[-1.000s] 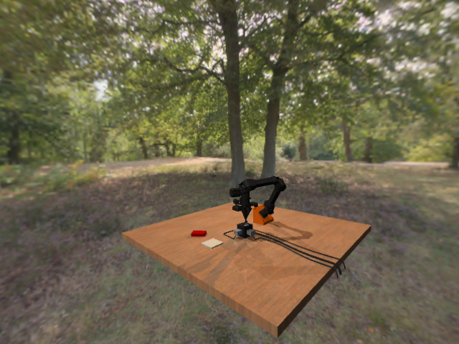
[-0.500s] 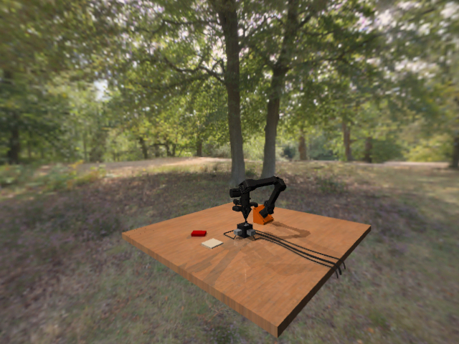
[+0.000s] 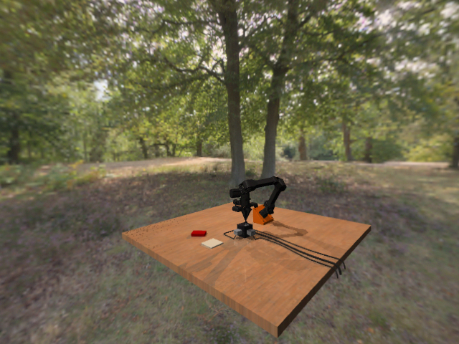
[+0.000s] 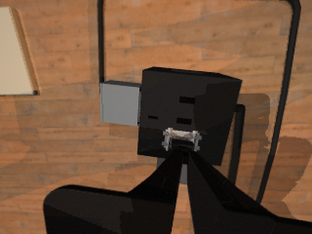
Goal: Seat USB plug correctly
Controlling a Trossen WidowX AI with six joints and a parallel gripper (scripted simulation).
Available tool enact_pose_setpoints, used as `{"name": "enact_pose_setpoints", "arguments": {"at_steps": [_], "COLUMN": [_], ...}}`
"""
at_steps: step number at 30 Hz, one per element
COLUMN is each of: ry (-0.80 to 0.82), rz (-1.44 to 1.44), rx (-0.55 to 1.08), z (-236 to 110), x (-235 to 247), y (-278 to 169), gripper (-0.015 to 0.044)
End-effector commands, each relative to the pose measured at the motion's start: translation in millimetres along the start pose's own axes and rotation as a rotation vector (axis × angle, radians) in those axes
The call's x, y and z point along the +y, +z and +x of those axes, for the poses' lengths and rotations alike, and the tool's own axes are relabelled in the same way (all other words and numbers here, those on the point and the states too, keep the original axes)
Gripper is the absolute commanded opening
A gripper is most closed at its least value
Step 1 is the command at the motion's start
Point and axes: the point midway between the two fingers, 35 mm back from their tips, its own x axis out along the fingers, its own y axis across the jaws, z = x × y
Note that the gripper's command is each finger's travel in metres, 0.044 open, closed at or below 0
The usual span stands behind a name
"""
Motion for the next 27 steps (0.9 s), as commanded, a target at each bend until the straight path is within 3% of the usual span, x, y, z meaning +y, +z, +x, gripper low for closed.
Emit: {"name": "enact_pose_setpoints", "arguments": {"at_steps": [1,27], "ry": [0.0,0.0], "rz": [0.003,0.003], "rx": [0.002,0.002], "z": [0.8,3.9], "x": [-0.5,-0.5], "y": [-0.2,-0.2], "gripper": [0.0,0.0]}}
